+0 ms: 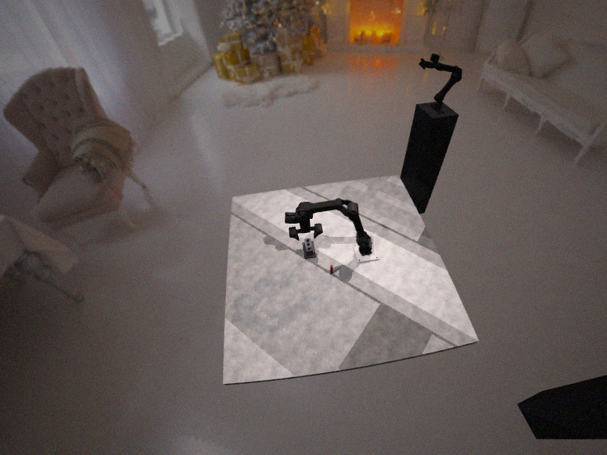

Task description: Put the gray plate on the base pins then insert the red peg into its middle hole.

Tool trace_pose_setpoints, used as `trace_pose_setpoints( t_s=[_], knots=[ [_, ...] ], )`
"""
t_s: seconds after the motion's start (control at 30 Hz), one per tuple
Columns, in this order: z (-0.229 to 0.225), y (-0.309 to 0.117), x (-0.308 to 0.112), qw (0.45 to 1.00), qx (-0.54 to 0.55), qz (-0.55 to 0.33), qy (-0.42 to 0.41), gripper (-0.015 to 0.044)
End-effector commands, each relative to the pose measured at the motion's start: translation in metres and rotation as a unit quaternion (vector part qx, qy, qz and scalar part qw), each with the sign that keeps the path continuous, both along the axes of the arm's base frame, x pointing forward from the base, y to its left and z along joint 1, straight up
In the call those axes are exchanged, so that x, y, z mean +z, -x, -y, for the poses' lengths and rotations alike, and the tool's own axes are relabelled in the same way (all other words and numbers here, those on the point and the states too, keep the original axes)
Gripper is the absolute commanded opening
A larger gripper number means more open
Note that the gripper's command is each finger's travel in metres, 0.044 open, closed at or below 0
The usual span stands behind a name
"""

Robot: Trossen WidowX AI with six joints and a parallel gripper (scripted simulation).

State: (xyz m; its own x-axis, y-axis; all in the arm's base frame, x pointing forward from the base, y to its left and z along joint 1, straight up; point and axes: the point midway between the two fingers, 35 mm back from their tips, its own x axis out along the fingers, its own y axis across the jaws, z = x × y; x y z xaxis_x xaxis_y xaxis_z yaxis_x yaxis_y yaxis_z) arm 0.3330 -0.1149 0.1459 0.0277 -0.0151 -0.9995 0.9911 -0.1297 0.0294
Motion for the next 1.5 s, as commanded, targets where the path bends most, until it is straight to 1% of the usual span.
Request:
trace_pose_setpoints(
  t_s=[0.0,0.13,0.2,0.33,0.47,0.6,0.67,0.9,1.03,1.17,1.27,1.47],
  knots=[
    [-0.001,0.002,0.03,1.0,0.003,0.0,-0.001,0.044],
    [-0.001,0.002,0.03,1.0,0.003,0.0,-0.001,0.044],
    [-0.012,0.003,0.03,1.0,0.013,0.0,-0.001,0.044],
    [-0.077,0.016,0.031,0.997,0.075,-0.001,-0.002,0.044],
    [-0.135,0.044,0.029,0.99,0.14,-0.003,-0.003,0.044],
    [-0.183,0.08,0.024,0.979,0.204,-0.004,-0.004,0.044],
    [-0.195,0.093,0.022,0.974,0.225,-0.005,-0.004,0.044],
    [-0.199,0.092,0.02,0.974,0.227,-0.005,-0.004,0.044],
    [-0.199,0.092,-0.003,0.974,0.227,-0.005,-0.004,0.044],
    [-0.199,0.092,-0.006,0.974,0.227,-0.005,-0.004,0.044],
    [-0.199,0.091,-0.018,0.974,0.227,-0.005,-0.004,0.044],
    [-0.199,0.09,-0.022,0.974,0.227,-0.005,-0.004,0.044]
  ],
)
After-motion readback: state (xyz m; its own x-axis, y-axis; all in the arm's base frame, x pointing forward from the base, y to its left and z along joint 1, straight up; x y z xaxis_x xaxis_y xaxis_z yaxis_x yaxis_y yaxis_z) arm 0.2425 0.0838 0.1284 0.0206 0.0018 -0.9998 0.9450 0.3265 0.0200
